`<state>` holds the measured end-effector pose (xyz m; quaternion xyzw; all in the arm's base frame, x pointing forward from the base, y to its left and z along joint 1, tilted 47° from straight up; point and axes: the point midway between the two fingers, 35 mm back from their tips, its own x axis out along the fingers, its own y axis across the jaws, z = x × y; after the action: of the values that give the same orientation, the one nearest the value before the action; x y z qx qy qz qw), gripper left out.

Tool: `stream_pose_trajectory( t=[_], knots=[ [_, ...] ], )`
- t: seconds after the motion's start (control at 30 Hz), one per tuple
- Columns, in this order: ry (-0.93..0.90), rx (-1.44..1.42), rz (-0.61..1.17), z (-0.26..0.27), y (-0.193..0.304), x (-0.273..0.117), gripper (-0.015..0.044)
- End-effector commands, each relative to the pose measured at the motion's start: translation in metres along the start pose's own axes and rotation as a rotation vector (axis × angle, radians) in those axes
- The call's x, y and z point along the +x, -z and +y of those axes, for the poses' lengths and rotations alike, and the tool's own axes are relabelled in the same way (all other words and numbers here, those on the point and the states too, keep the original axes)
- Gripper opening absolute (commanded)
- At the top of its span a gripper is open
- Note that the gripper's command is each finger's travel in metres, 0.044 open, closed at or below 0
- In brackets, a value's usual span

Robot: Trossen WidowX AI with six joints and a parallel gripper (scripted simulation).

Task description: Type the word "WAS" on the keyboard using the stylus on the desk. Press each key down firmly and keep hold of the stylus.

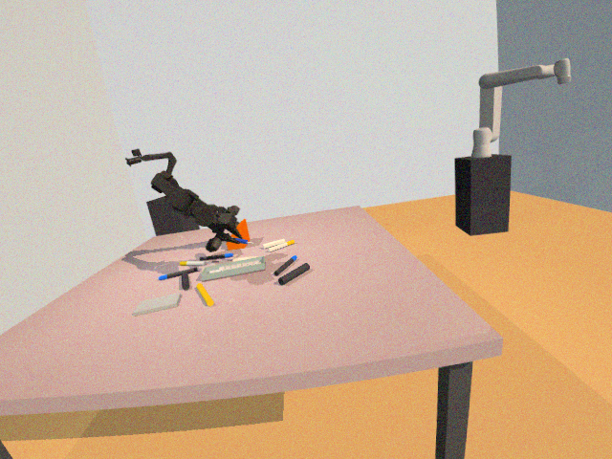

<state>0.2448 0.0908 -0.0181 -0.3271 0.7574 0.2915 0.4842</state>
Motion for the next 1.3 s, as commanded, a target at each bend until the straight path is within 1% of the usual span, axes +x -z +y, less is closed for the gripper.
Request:
stream_pose_trajectory(
  t=[0.0,0.63,1.27],
  knots=[
    [-0.024,0.116,-0.005,-0.002,-0.007,-0.005,0.0000],
    [-0.151,0.809,0.050,-0.016,-0.039,-0.022,0.0000],
    [-0.250,1.500,0.192,-0.030,-0.066,-0.034,0.0000]
  ],
)
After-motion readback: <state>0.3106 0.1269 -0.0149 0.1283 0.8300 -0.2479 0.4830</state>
